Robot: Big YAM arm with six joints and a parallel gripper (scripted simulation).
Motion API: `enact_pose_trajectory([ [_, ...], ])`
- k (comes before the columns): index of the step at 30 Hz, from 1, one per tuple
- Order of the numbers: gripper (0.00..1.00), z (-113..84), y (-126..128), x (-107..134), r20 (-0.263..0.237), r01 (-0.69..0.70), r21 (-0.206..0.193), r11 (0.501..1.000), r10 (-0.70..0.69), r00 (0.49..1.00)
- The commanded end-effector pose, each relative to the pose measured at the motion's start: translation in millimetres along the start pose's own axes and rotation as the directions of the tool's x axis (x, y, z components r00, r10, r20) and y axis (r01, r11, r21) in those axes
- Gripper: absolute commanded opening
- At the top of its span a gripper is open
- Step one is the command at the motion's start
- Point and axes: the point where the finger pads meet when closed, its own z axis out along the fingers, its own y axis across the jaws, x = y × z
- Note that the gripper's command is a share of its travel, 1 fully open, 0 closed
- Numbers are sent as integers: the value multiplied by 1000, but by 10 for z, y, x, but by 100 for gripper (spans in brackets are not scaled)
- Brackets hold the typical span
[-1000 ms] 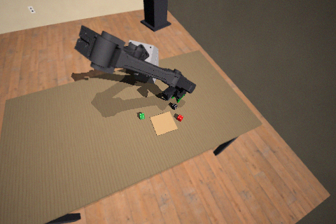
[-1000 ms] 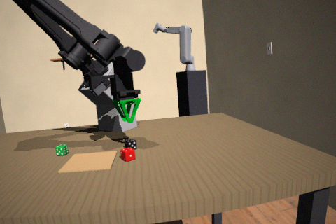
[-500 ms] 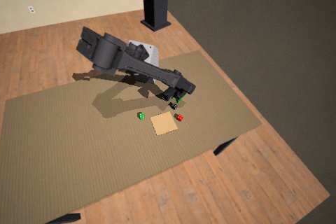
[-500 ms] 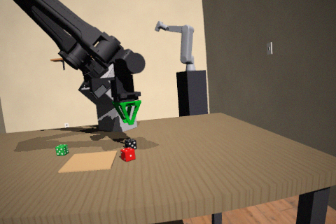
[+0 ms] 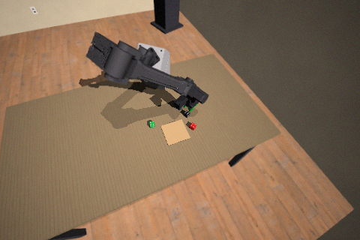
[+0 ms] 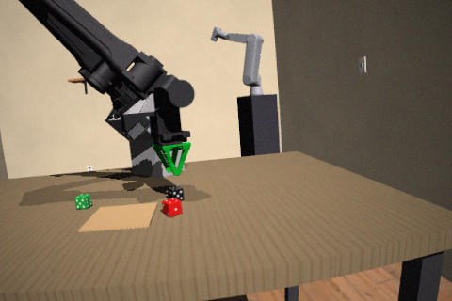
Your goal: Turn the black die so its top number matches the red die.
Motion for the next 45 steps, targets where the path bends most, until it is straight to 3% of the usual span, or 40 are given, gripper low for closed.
enact_pose_trajectory([
  [1, 45, 104, -31, -22, 4, 7, 9, 1000, -7, 1000],
  [21, 45, 306, 5, -21, 5, 2, 4, 1000, -2, 1000],
  [45, 45, 311, -4, -31, 6, -2, 4, 1000, 2, 1000],
])
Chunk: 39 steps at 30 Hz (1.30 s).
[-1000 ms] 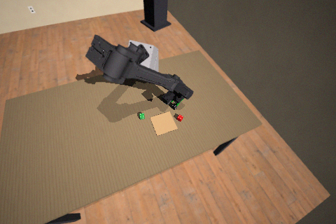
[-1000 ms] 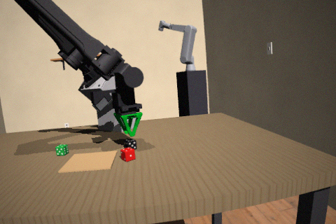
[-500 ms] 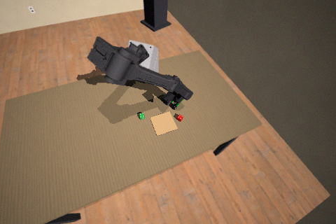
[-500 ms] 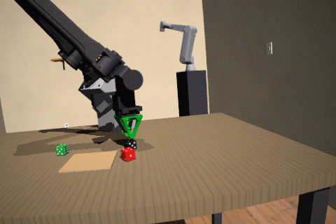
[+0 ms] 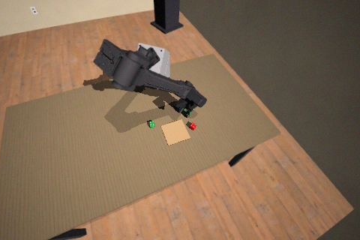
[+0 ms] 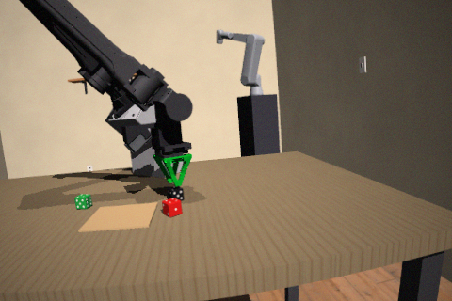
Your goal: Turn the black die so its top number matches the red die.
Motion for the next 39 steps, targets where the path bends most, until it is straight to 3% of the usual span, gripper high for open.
enact_pose_trajectory([
  [1, 45, 44, 12, -33, 4, -9, 3, 1000, 9, 1000],
  [39, 45, 25, 37, -61, 4, -15, -4, 1000, 15, 1000],
])
